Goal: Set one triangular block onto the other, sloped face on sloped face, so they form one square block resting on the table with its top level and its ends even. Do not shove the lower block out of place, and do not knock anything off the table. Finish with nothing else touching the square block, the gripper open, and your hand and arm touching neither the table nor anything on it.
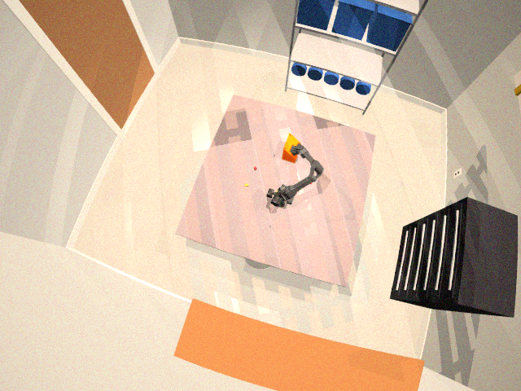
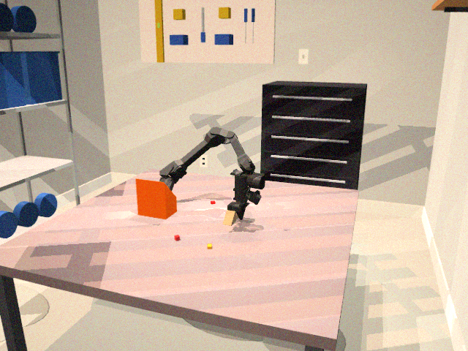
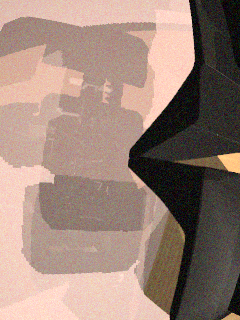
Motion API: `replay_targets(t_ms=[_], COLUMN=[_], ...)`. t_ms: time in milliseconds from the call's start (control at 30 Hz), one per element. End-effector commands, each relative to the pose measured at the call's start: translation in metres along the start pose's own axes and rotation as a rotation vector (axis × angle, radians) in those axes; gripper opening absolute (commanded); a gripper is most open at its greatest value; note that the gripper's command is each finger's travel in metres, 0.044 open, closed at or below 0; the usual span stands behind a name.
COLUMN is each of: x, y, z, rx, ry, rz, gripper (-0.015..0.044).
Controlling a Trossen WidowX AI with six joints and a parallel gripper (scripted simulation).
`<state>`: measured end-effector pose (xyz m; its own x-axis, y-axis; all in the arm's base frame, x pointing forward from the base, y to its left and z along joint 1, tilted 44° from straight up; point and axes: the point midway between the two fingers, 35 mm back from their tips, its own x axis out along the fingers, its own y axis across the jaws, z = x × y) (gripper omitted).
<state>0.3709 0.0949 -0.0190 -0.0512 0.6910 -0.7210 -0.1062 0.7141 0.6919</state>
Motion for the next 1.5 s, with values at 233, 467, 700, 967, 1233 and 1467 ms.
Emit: replay_targets(t_ms=[233,467,700,967,1233,1467], x=[-0.002,-0.002,-0.002,-0.002,-0.002,-0.002], y=[0.000,0.000,0.000,0.000,0.000,0.000], z=[-0.022,-0.035,-0.049,-0.064,-0.079,-0.092], rx=[0.009,0.009,0.010,0.011,0.011,0.012], ry=[0.006,0.007,0.007,0.008,0.009,0.009], rz=[0.006,0.006,0.006,0.006,0.006,0.006], gripper=[0.0000,0.0000,0.0000,0.0000,0.0000,0.0000])
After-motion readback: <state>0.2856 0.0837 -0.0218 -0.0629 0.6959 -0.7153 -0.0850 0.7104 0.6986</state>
